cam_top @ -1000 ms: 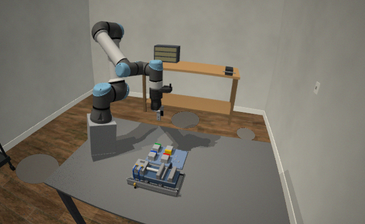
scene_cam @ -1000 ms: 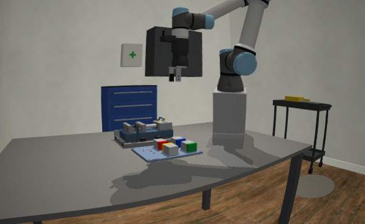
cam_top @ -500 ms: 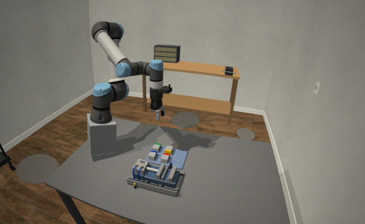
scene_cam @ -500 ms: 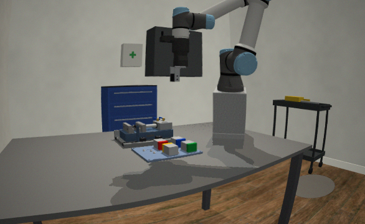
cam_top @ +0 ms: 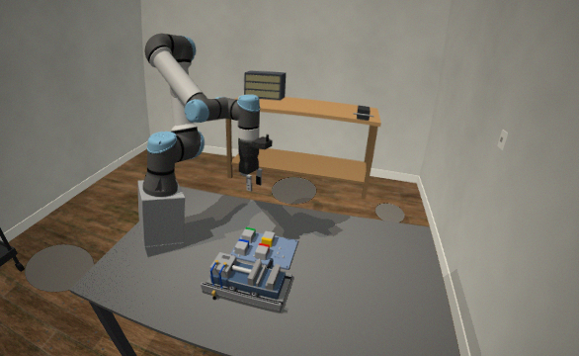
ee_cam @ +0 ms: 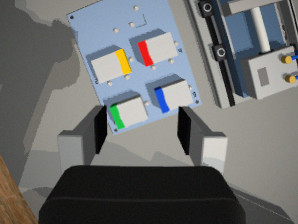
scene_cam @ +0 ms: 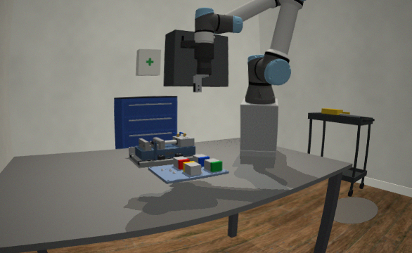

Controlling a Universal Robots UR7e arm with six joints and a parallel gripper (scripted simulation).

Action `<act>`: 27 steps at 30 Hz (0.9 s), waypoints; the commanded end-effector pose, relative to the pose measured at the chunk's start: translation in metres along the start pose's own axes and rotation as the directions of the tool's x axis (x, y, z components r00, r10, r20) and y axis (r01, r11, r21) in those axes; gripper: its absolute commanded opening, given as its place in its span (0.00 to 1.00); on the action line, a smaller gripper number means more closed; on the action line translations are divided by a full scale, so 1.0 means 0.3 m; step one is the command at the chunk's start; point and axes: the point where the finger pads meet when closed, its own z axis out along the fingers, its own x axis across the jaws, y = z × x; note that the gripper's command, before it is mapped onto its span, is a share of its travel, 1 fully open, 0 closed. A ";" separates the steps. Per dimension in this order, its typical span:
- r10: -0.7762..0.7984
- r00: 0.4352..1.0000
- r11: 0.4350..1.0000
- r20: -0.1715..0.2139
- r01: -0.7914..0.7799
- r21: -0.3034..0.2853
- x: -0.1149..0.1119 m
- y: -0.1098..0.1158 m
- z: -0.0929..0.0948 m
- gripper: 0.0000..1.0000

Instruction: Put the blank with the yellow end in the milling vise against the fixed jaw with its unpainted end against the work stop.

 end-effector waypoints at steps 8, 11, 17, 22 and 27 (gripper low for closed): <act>0.086 0.996 0.996 -0.004 -0.086 0.002 -0.001 -0.002 -0.001 1.00; 0.086 0.996 0.996 -0.004 -0.086 0.002 -0.001 -0.002 -0.001 1.00; 0.310 0.951 0.951 -0.003 -0.310 0.003 0.000 -0.002 -0.001 1.00; 0.310 0.951 0.951 -0.003 -0.310 0.003 0.000 -0.002 -0.001 1.00; 0.310 0.951 0.951 -0.003 -0.310 0.003 0.000 -0.002 -0.001 1.00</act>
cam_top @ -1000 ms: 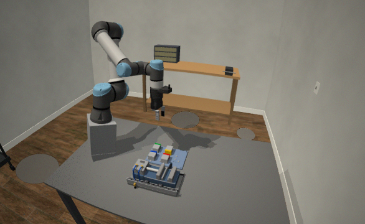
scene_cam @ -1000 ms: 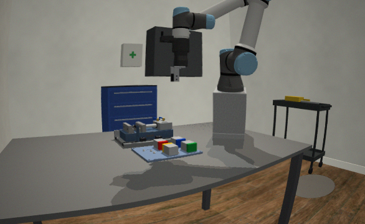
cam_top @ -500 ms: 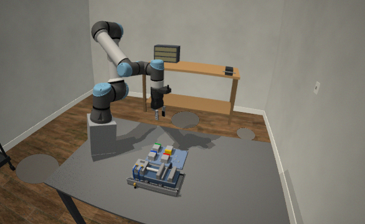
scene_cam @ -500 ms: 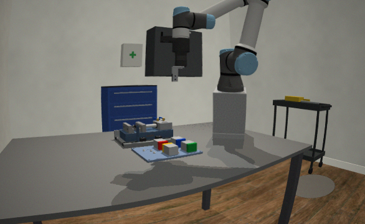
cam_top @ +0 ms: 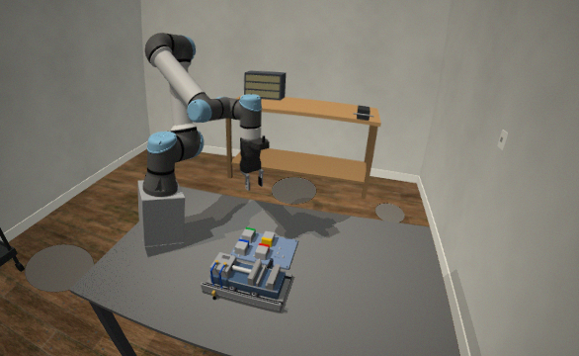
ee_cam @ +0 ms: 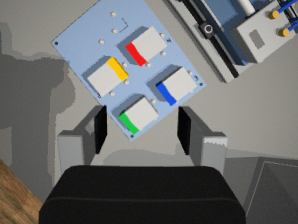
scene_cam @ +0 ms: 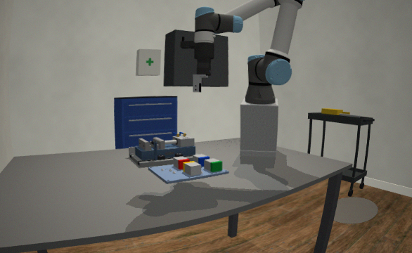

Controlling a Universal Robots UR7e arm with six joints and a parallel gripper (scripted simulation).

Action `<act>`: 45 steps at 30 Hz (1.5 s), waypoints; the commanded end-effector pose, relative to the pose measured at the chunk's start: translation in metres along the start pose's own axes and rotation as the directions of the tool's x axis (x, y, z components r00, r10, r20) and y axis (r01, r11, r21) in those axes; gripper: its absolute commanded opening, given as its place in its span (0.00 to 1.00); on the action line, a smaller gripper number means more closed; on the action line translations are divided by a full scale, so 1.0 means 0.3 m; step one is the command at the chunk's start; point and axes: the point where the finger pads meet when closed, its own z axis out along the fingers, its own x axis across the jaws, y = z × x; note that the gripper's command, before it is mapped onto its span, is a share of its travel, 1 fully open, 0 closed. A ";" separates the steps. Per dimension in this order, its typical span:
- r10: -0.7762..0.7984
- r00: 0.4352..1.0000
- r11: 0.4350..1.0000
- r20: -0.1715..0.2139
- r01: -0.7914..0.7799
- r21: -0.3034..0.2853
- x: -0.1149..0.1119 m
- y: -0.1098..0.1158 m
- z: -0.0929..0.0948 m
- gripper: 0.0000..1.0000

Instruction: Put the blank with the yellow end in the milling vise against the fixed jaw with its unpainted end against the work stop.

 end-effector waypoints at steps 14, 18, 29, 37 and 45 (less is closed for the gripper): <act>0.228 0.974 0.974 0.001 -0.228 0.001 -0.001 -0.001 -0.001 1.00; 0.228 0.974 0.974 0.001 -0.228 0.001 -0.001 -0.001 -0.001 1.00; 0.443 0.896 0.896 0.001 -0.443 0.001 -0.001 -0.001 -0.001 1.00; 0.523 0.852 0.852 0.001 -0.523 0.001 -0.001 -0.001 -0.001 1.00; 0.635 0.772 0.772 0.001 -0.635 0.001 -0.001 -0.001 -0.001 1.00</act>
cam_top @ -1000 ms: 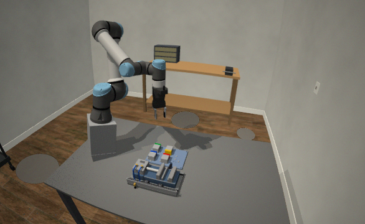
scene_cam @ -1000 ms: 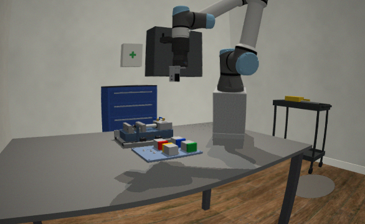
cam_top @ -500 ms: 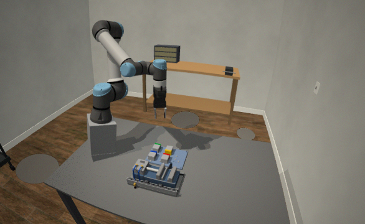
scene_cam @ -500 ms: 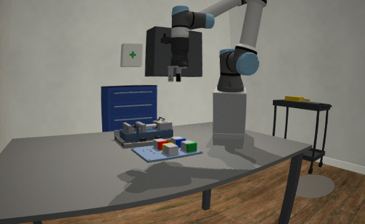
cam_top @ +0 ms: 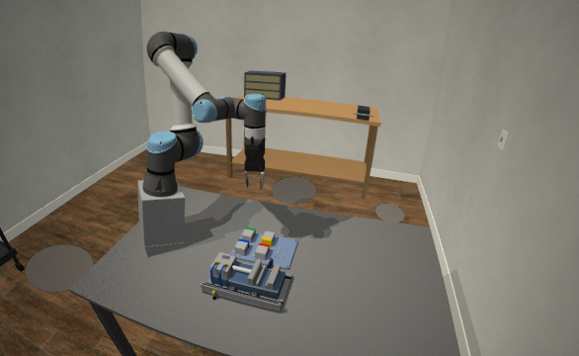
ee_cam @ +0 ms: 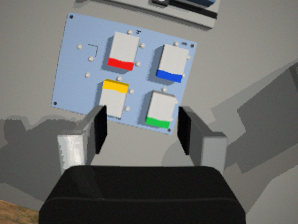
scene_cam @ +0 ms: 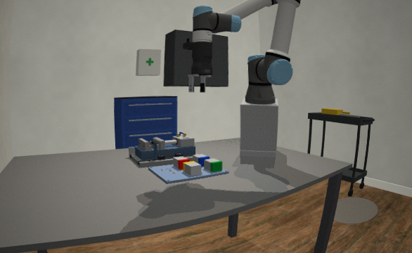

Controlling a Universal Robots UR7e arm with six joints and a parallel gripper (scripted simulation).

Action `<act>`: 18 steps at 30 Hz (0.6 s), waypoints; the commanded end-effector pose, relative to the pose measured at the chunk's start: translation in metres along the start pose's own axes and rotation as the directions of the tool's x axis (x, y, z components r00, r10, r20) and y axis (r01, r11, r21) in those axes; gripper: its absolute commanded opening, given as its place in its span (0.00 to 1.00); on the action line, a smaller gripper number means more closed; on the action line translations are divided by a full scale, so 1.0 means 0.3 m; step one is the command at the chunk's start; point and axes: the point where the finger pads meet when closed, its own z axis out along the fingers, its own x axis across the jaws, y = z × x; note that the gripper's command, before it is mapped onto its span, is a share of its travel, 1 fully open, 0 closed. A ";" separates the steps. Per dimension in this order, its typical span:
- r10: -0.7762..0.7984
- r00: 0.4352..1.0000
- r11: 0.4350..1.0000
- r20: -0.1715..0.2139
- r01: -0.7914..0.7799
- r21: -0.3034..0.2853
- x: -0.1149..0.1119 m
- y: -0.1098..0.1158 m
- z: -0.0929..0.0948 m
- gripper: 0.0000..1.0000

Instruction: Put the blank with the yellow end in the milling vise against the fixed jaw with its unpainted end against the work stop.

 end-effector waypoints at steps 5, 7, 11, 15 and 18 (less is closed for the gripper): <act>0.019 1.000 1.000 0.000 -0.019 0.003 -0.001 -0.001 -0.001 1.00; 0.019 1.000 1.000 0.000 -0.019 0.003 -0.001 -0.001 -0.001 1.00; 0.184 0.983 0.983 0.000 -0.184 0.003 -0.001 -0.001 -0.001 1.00; 0.224 0.975 0.975 0.001 -0.224 0.004 -0.001 -0.001 -0.001 1.00; 0.224 0.975 0.975 0.001 -0.224 0.004 -0.001 -0.001 -0.001 1.00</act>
